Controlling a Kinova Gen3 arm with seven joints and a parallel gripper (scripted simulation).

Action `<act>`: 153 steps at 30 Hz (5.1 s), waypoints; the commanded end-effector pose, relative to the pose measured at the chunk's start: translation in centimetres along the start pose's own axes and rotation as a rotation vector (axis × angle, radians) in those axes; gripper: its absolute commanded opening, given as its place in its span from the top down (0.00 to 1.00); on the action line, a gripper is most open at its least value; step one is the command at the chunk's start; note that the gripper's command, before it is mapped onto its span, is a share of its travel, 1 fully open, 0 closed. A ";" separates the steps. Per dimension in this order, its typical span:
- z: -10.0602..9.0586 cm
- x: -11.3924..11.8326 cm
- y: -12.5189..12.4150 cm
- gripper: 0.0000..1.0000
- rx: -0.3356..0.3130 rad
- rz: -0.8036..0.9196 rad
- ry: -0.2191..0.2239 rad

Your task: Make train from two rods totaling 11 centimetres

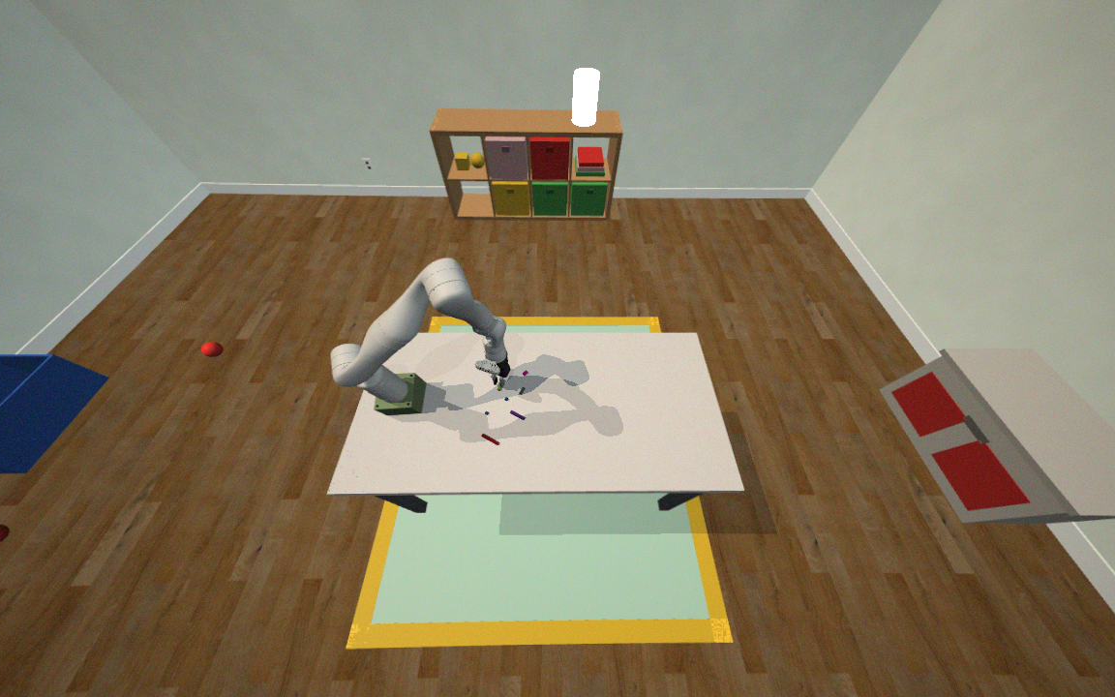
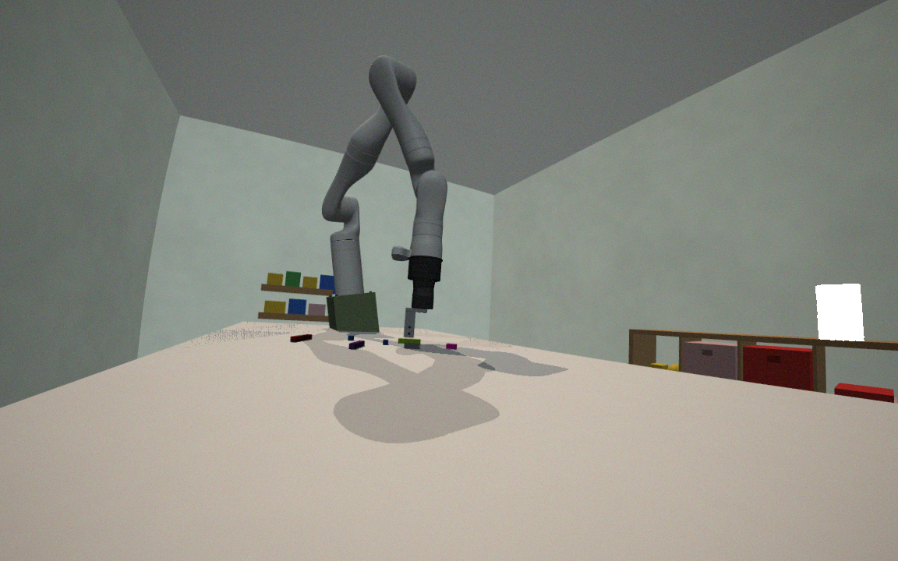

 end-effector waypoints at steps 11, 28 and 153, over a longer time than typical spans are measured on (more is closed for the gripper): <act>-5.9 -0.5 0.0 0.46 -0.009 0.007 -0.013; -7.7 -0.5 0.0 0.00 -0.009 0.007 -0.013; -5.6 -9.4 -11.9 0.46 0.001 -1.403 -0.017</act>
Point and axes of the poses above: the point where the finger pads meet when closed, its own z axis out along the fingers, its own x axis across the jaws, y = z × x, the point moved 1 cm from there along -z, back along the fingers, and after that the axes turned 12 degrees about -z, right-handed, at the moved point
